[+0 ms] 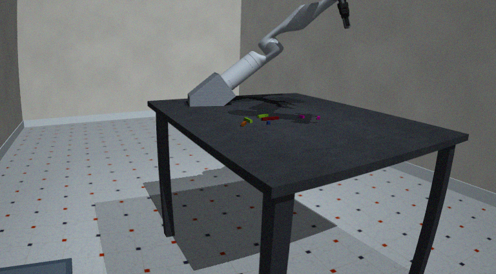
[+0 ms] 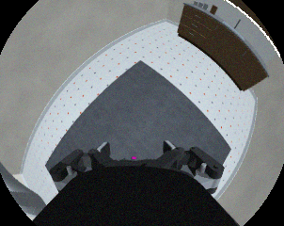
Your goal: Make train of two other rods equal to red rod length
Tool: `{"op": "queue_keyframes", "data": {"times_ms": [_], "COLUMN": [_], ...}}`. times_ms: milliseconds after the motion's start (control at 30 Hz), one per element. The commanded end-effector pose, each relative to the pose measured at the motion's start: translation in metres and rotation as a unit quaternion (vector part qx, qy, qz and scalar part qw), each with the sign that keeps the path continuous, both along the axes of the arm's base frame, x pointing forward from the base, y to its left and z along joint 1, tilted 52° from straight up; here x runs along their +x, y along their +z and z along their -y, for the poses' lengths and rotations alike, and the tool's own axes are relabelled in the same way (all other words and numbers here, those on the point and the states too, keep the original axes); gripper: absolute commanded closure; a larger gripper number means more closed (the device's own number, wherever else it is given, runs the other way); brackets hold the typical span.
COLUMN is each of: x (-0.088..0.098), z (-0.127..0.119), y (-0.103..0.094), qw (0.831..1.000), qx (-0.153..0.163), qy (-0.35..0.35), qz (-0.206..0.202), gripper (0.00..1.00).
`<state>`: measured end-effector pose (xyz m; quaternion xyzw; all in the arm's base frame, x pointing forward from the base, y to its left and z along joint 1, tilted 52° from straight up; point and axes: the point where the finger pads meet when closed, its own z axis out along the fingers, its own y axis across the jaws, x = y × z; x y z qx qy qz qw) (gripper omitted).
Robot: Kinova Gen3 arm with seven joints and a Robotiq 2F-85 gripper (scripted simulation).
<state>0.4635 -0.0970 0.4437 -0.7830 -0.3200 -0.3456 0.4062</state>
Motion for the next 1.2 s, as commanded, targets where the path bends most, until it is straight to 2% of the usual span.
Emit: {"op": "queue_keyframes", "data": {"times_ms": [0,567,700,800,1033,1100,1167], "x": [0.000,0.000,0.003,0.008,0.015,0.015,0.014], "z": [0.001,0.001,0.003,0.008,0.017,0.017,0.019], "y": [0.000,0.000,-0.009,-0.029,-0.102,-0.102,-0.134], "qw": [1.000,1.000,1.000,1.000,0.996,0.996,0.994], "qx": [0.000,0.000,0.001,0.007,0.024,0.024,0.029], "qy": [-0.001,-0.001,-0.007,-0.021,-0.066,-0.066,-0.084], "qz": [0.000,0.000,-0.001,-0.011,-0.050,-0.050,-0.068], "gripper": [0.00,0.00,0.00,0.00,0.00,0.00,0.00]}}
